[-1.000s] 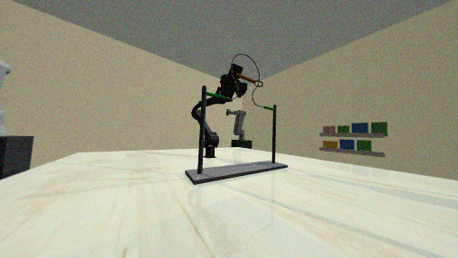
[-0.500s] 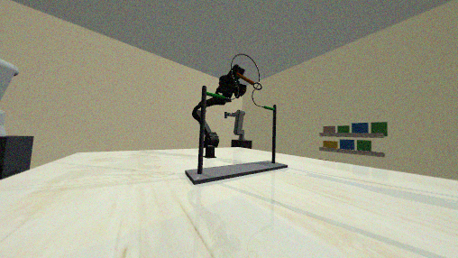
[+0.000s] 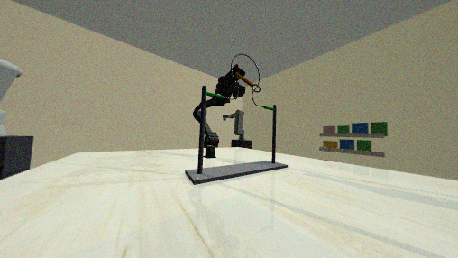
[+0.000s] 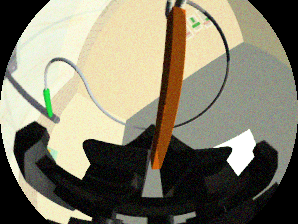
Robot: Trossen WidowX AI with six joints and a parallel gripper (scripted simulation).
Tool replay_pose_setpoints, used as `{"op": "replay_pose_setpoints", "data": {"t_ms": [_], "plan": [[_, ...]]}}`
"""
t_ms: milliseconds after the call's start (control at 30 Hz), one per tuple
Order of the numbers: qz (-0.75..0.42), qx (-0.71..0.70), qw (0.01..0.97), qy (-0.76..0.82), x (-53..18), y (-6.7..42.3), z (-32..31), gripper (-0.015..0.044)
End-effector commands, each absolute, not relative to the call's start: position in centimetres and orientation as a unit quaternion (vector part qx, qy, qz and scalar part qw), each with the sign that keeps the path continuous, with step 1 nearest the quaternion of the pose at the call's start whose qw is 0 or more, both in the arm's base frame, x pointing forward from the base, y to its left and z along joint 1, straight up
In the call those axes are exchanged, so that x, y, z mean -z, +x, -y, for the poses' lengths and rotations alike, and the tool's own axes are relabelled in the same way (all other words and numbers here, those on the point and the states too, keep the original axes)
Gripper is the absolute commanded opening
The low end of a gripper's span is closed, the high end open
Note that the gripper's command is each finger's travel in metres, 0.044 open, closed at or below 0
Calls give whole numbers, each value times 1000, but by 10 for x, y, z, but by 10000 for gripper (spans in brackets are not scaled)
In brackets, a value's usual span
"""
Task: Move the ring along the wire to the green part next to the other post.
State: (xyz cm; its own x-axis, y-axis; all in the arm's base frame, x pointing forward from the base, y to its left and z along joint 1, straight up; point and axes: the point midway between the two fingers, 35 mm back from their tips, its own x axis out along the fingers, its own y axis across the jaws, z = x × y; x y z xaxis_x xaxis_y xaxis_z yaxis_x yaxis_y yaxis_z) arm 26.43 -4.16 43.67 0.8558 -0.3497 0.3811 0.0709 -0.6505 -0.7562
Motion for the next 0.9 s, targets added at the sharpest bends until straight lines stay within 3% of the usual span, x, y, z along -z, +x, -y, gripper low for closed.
{"op": "replay_pose_setpoints", "data": {"t_ms": [0,567,867], "plan": [[-78,258,401,-875,-434,263,44,-150],[-101,270,462,-839,-408,258,62,-150],[-138,285,543,-778,-376,252,72,-150]]}}
